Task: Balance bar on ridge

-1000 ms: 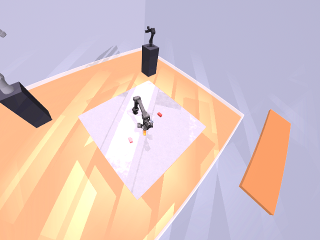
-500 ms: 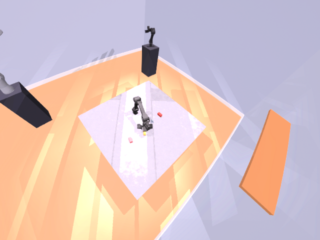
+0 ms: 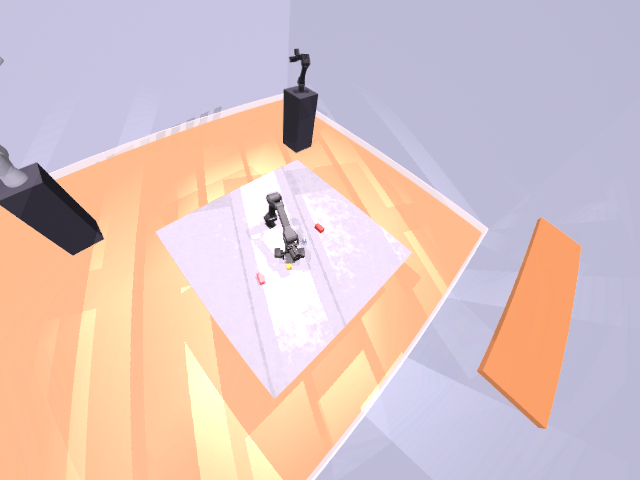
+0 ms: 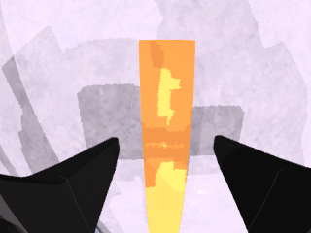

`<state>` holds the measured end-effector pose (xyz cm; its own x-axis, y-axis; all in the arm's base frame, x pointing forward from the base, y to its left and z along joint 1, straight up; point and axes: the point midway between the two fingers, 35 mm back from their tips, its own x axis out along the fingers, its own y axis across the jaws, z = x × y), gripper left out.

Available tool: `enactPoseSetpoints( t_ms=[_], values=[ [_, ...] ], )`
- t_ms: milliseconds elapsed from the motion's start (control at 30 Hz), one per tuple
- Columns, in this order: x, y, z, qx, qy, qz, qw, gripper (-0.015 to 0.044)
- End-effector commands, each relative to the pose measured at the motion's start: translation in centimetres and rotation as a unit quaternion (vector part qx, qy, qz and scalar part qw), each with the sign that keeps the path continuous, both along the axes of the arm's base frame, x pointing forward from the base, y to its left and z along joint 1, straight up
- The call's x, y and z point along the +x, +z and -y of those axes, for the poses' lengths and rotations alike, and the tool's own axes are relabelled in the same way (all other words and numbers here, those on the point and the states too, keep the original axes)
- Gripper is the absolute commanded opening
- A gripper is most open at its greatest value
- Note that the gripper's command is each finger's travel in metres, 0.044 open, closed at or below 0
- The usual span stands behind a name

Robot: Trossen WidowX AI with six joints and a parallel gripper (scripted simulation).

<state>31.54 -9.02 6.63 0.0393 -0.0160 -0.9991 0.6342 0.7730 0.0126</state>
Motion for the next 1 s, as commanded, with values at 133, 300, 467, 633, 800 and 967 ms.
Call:
enactPoseSetpoints(
  t_ms=[133, 300, 467, 633, 800, 967],
  values=[
    [-0.09, -1.48, -0.08, 0.003, -0.002, -0.003, 1.000, 0.0315],
    [-0.09, -1.59, -0.08, 0.003, -0.002, -0.003, 1.000, 0.0315],
    [-0.09, -1.59, -0.08, 0.003, -0.002, -0.003, 1.000, 0.0315],
    [-0.09, -1.59, -0.08, 0.003, -0.002, -0.003, 1.000, 0.0315],
    [-0.13, -1.53, -0.04, 0.001, 0.000, -0.004, 1.000, 0.0184],
    [-0.13, -1.53, -0.04, 0.001, 0.000, -0.004, 1.000, 0.0131]
  ],
)
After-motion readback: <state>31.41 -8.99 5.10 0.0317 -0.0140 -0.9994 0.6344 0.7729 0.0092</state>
